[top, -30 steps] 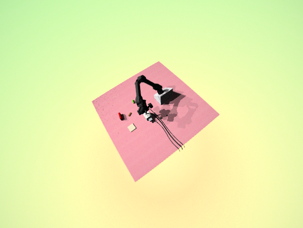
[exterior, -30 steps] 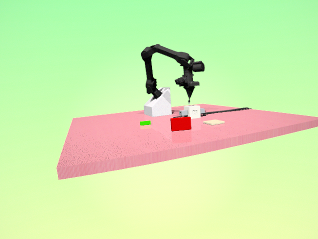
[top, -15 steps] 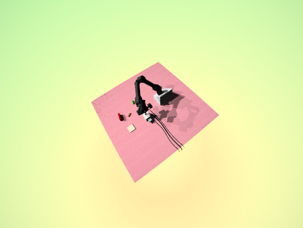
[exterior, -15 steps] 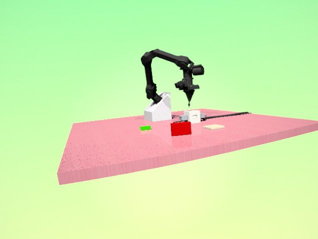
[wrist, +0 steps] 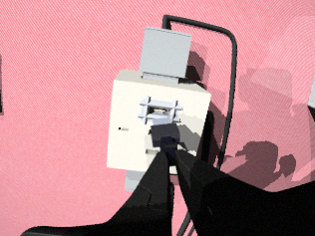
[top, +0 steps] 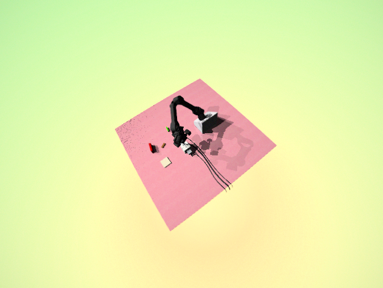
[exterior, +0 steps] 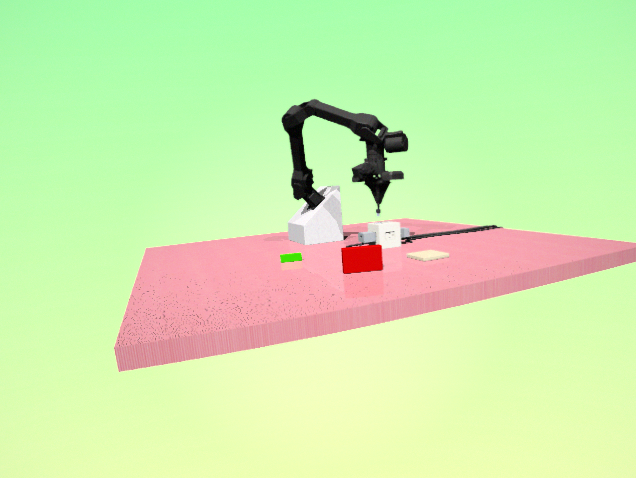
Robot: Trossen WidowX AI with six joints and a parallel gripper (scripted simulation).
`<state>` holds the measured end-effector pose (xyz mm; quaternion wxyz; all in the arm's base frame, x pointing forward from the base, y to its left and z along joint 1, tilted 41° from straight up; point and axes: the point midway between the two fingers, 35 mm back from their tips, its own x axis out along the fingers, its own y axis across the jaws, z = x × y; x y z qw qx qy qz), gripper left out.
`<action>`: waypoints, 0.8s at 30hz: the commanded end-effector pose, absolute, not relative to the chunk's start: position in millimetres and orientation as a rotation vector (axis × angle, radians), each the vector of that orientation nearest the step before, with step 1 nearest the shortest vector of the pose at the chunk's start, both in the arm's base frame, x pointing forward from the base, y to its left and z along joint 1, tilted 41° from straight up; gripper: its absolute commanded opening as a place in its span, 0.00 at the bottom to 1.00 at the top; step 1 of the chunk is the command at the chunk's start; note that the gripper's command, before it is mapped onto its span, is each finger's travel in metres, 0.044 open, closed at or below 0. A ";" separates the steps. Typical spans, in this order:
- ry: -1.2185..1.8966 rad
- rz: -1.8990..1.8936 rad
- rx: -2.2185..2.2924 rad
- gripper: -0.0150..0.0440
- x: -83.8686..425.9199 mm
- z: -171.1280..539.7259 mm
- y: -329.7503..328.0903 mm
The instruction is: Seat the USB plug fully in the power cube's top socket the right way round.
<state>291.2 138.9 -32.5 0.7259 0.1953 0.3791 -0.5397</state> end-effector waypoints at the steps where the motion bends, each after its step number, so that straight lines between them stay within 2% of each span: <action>1: 0.905 -1.131 0.328 0.25 291.2 -33.0 138.6; 24: 1.195 -0.808 -0.165 0.25 291.2 -33.0 138.6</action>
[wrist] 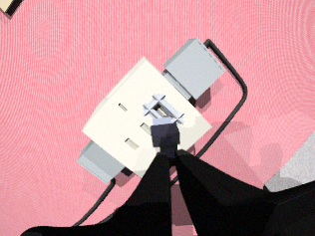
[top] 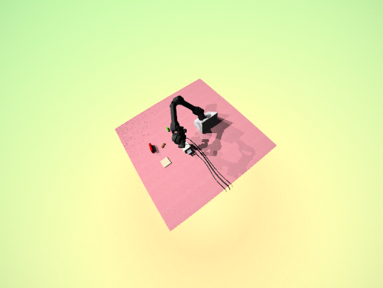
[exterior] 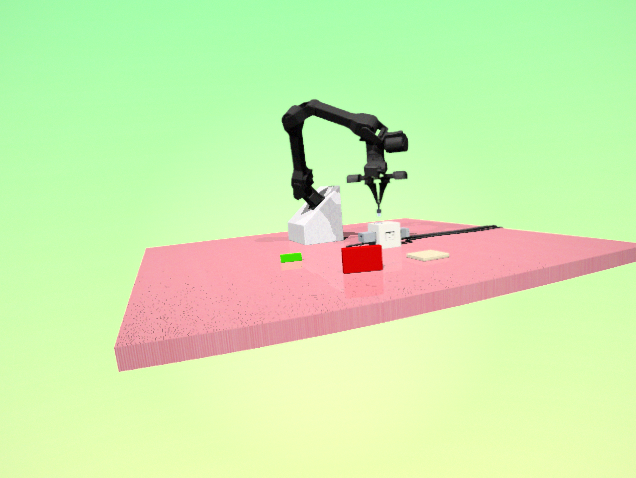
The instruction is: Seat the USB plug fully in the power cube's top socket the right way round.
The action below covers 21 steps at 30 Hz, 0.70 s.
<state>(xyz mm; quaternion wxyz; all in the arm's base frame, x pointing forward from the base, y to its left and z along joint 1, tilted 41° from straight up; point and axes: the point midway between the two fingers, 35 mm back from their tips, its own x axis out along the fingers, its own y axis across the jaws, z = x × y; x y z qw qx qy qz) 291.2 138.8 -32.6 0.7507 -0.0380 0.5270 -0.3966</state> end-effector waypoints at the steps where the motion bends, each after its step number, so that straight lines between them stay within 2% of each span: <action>1: 1.206 -0.793 -0.187 0.25 291.2 -33.0 138.6; 21: 1.395 -0.462 -0.614 0.25 291.3 -33.0 138.6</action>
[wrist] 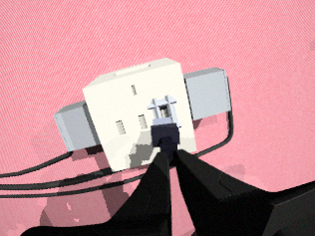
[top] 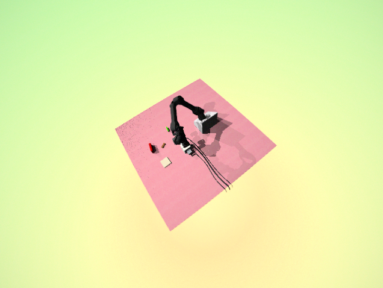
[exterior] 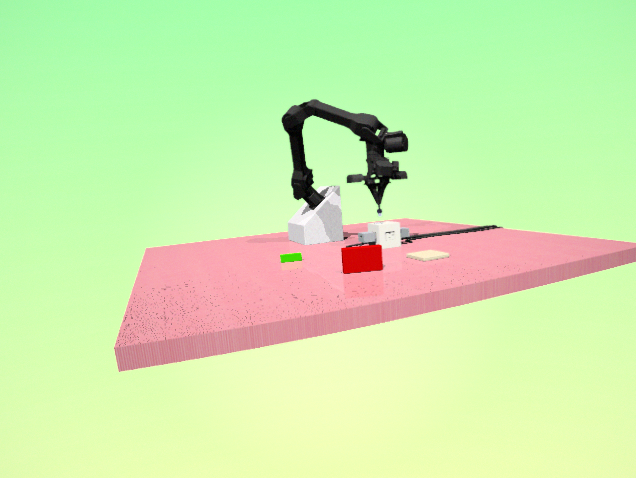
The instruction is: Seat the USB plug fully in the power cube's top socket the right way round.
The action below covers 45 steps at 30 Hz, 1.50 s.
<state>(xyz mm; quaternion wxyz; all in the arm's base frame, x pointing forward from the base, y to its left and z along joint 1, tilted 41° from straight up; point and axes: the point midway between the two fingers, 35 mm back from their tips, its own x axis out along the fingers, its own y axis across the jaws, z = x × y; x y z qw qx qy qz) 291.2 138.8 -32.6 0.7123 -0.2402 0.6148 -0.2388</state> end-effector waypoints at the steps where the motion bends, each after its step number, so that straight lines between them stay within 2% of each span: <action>1: 1.403 -0.445 -0.636 0.25 291.3 -33.0 138.6; 45: 1.588 0.438 -1.542 0.25 291.3 -33.0 138.6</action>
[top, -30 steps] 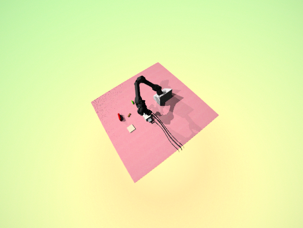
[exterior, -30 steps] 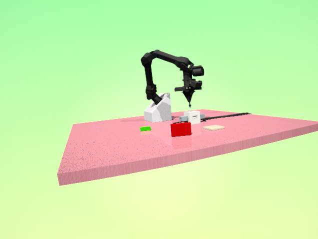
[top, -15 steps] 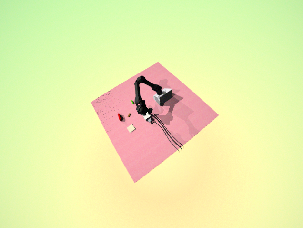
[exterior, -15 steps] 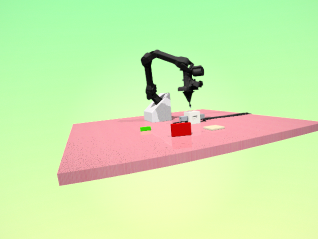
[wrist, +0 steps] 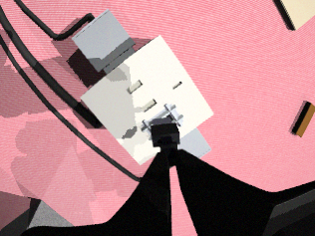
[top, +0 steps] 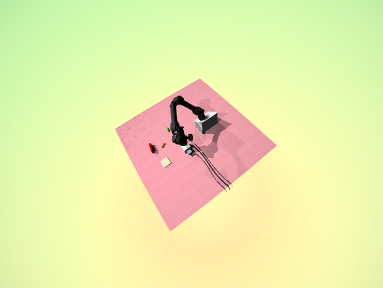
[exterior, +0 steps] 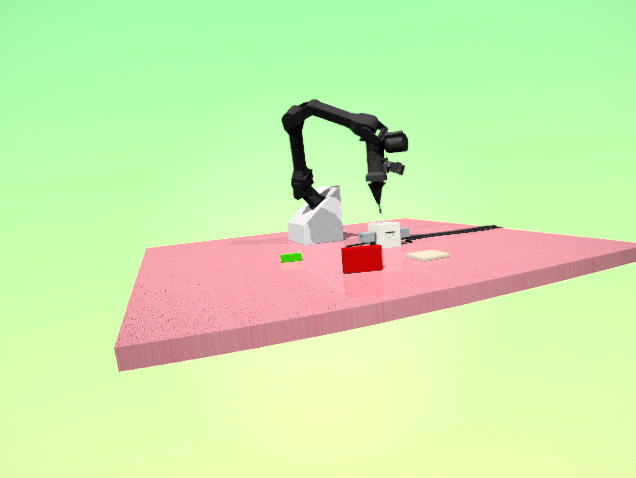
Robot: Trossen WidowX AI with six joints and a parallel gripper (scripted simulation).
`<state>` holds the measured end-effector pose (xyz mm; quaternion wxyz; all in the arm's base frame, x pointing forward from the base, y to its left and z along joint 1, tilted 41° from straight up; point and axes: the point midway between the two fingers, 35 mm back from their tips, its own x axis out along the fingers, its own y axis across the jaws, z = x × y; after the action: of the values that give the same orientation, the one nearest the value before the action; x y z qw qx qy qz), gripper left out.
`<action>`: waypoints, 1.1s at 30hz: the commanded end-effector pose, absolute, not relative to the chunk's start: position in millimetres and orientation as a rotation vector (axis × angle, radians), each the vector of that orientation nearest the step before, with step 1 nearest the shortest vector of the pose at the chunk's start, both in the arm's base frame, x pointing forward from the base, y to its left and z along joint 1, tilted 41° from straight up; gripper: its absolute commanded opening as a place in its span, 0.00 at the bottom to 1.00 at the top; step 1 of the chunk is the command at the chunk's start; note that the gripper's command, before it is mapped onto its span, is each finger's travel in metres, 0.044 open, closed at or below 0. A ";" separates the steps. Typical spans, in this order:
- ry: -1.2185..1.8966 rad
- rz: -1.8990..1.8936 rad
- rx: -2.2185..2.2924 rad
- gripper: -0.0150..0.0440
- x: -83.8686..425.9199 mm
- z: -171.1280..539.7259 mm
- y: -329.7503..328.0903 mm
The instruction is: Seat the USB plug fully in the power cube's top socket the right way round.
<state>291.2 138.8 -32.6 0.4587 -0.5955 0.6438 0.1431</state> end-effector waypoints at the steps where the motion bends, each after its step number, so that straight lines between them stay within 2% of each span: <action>1: 1.588 0.461 -1.562 0.25 291.3 -33.0 138.6; 15: 1.567 0.770 -1.818 0.25 291.2 -33.0 138.6; 33: 1.567 0.767 -1.818 0.25 291.5 -32.9 138.3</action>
<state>291.4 138.8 -32.7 0.3069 -0.6865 0.5921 0.2898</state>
